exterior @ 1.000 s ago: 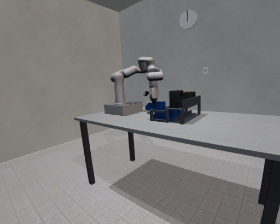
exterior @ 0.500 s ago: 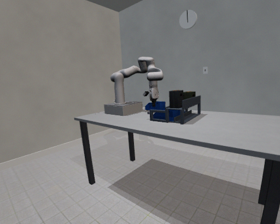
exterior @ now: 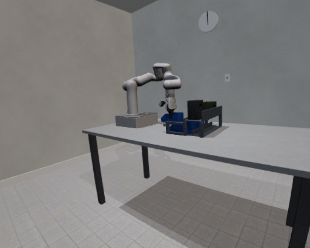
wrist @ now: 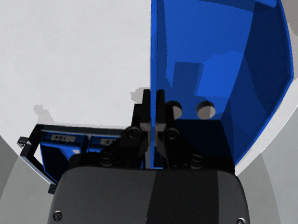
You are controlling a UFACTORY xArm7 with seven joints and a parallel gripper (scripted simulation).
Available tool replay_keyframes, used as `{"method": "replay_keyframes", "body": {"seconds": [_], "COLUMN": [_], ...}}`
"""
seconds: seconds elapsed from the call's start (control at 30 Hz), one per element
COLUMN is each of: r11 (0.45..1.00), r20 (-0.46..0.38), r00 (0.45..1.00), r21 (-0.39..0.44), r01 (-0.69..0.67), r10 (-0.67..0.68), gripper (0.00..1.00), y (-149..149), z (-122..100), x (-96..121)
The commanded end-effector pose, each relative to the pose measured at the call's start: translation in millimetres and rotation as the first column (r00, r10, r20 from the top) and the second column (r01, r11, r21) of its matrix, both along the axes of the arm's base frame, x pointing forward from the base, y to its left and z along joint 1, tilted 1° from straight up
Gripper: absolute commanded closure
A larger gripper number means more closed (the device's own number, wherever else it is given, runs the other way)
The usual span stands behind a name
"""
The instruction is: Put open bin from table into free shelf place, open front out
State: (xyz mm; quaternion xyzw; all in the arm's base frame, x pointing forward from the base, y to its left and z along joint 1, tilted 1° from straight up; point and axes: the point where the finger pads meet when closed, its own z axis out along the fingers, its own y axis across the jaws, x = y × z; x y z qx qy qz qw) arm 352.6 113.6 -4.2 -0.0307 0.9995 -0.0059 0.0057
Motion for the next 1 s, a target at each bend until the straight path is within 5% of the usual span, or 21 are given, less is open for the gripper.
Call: {"method": "replay_keyframes", "body": {"seconds": [0.0, 0.97], "r11": [1.000, 1.000], "r20": [0.003, 0.003], "r00": [1.000, 1.000], "r21": [0.001, 0.001], "r01": [0.001, 0.001], "r10": [-0.001, -0.001], "gripper": [1.00, 1.00], "y": [0.0, 0.2], "z": [1.4, 1.7], "x": [11.1, 26.0]}}
